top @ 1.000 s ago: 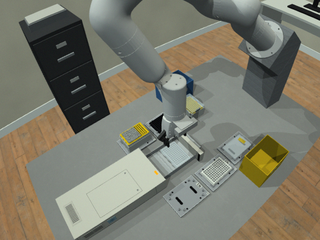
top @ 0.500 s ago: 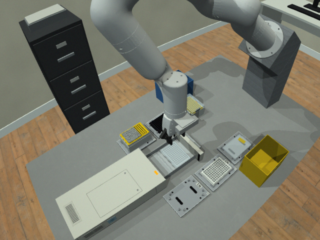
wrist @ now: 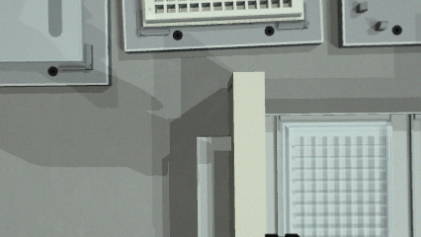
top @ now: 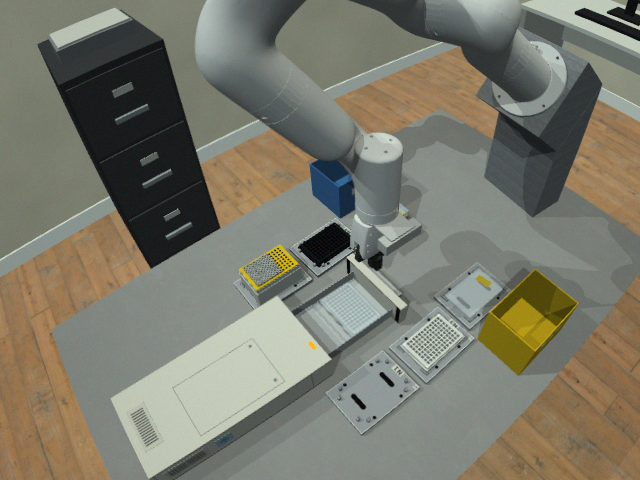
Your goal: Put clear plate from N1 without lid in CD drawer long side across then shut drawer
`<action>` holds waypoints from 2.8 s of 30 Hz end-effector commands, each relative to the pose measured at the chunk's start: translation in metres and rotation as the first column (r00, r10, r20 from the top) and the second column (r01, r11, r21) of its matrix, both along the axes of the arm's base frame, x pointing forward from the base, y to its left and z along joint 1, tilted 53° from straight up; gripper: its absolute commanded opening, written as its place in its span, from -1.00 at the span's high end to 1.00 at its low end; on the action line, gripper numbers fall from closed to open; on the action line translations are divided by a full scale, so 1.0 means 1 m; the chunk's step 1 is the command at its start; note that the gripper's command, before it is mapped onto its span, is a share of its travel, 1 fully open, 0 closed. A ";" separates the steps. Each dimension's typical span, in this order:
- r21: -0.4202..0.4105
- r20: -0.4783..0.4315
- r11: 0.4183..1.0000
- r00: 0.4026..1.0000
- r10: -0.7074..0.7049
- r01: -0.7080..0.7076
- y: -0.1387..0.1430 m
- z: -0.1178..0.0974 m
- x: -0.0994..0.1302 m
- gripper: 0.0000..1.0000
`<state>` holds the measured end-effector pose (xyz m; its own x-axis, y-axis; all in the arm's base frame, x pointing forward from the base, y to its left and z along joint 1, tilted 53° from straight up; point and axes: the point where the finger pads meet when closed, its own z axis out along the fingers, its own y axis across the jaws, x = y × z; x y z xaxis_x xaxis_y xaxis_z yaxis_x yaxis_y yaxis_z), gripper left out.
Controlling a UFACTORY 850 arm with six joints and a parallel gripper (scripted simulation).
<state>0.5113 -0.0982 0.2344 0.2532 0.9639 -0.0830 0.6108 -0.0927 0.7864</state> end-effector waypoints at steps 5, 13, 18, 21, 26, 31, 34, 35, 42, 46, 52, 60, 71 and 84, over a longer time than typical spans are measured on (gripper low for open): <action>0.000 0.005 1.000 1.000 0.001 -0.001 0.002 -0.036 -0.019 1.00; 0.000 0.005 1.000 1.000 0.001 -0.001 0.004 -0.071 -0.038 1.00; 0.000 0.004 1.000 1.000 0.001 -0.001 0.004 -0.071 -0.038 1.00; 0.000 0.004 1.000 1.000 0.001 -0.001 0.004 -0.071 -0.038 1.00; 0.000 0.004 1.000 1.000 0.001 -0.001 0.004 -0.071 -0.038 1.00; 0.000 0.004 1.000 1.000 0.001 -0.001 0.002 -0.074 -0.035 1.00; 0.000 0.004 1.000 1.000 0.001 -0.001 0.002 -0.076 -0.032 1.00; 0.000 0.004 1.000 1.000 0.001 -0.001 0.001 -0.077 -0.031 1.00; 0.000 0.004 1.000 1.000 0.001 -0.001 -0.002 -0.084 -0.022 1.00; 0.000 0.004 1.000 1.000 0.001 -0.001 -0.003 -0.088 -0.017 1.00; 0.000 0.004 1.000 1.000 0.001 -0.001 -0.005 -0.092 -0.012 1.00; 0.000 0.004 1.000 1.000 0.001 -0.001 -0.008 -0.100 -0.002 1.00; 0.000 0.004 1.000 1.000 0.001 -0.001 -0.012 -0.109 0.009 1.00; 0.000 0.004 1.000 1.000 0.001 -0.001 -0.017 -0.121 0.023 1.00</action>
<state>0.5313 -0.1138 0.1164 0.2526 0.9641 -0.0820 0.6074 -0.0920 0.7890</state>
